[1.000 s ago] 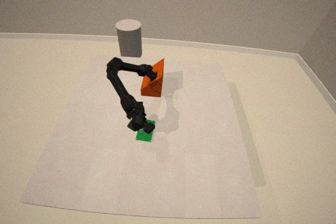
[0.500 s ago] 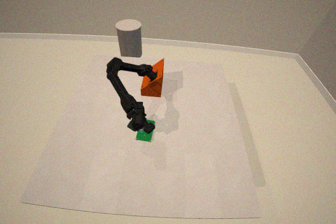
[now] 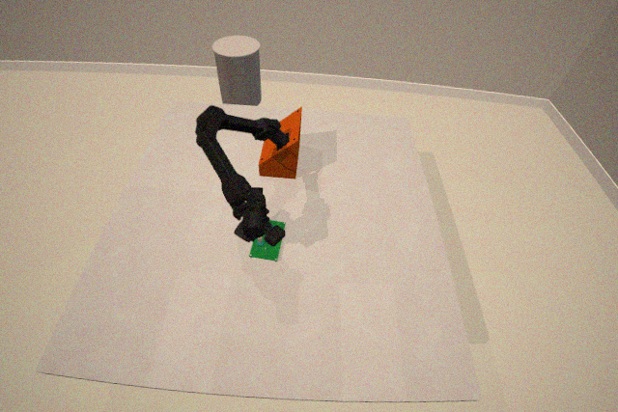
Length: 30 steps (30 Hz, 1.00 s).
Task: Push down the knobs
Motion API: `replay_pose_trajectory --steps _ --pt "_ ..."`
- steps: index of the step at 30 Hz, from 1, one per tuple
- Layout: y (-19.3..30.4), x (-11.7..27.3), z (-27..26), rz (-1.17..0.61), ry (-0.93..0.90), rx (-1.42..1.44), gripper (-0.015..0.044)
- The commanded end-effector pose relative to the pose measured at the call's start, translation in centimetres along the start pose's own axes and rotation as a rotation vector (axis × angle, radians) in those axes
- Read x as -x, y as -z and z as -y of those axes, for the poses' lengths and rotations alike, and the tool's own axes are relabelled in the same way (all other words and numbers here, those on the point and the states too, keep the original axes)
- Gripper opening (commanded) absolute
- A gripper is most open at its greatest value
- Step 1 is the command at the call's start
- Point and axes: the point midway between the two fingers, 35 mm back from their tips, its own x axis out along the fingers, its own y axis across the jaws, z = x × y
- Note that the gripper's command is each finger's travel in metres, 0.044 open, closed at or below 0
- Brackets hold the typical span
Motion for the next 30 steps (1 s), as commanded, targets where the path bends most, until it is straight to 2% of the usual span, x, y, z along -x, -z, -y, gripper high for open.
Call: replay_pose_trajectory --steps 1,12,30 --pt "-0.3 -1.9 0.3 -0.015 0.014 -0.033 0.0" --pt "-0.3 -1.9 0.3 -0.015 0.014 -0.033 0.0" --pt "-0.4 0.9 0.2 -0.016 0.012 -0.033 0.0"
